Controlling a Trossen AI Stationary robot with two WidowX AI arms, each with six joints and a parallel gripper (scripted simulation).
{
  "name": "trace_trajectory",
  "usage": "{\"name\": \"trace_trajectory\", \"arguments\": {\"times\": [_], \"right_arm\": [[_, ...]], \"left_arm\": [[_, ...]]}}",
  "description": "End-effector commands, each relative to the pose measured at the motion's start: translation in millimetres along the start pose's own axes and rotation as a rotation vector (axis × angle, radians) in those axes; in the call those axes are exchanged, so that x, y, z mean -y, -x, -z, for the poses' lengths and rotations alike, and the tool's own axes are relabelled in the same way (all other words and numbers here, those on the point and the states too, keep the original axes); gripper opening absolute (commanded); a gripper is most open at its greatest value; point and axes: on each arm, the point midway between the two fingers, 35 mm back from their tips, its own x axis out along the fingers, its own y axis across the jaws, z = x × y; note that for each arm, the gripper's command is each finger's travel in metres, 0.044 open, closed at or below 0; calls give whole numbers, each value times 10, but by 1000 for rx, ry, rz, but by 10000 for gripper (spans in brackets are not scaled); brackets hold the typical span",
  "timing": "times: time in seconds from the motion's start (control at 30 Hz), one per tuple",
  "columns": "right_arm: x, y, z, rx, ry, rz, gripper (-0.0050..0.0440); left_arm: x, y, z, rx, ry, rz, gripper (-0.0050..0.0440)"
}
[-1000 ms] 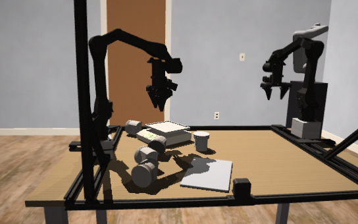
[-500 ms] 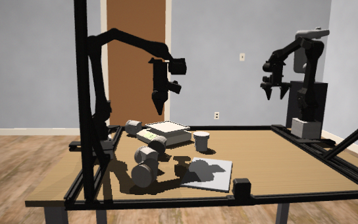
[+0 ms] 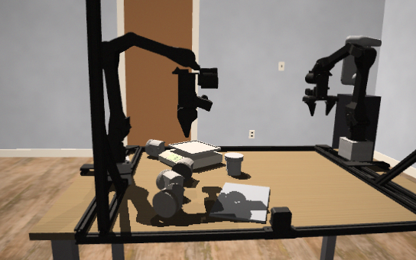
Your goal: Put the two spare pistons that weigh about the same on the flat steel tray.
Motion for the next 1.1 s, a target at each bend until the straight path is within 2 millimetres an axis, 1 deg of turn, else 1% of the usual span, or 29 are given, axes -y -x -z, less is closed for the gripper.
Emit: {"name": "trace_trajectory", "arguments": {"times": [0.0,0.07,0.57,0.63,1.07], "right_arm": [[-4,0,2,-1,3,-3,440],[-4,0,2,-1,3,-3,440],[-4,0,2,-1,3,-3,440],[-4,0,2,-1,3,-3,440],[-4,0,2,-1,3,-3,440]], "left_arm": [[6,-10,6,2,78,-20,378],[6,-10,6,2,78,-20,378],[6,-10,6,30,470,-93,378],[6,-10,6,30,470,-93,378],[6,-10,6,54,810,-157,378]]}}
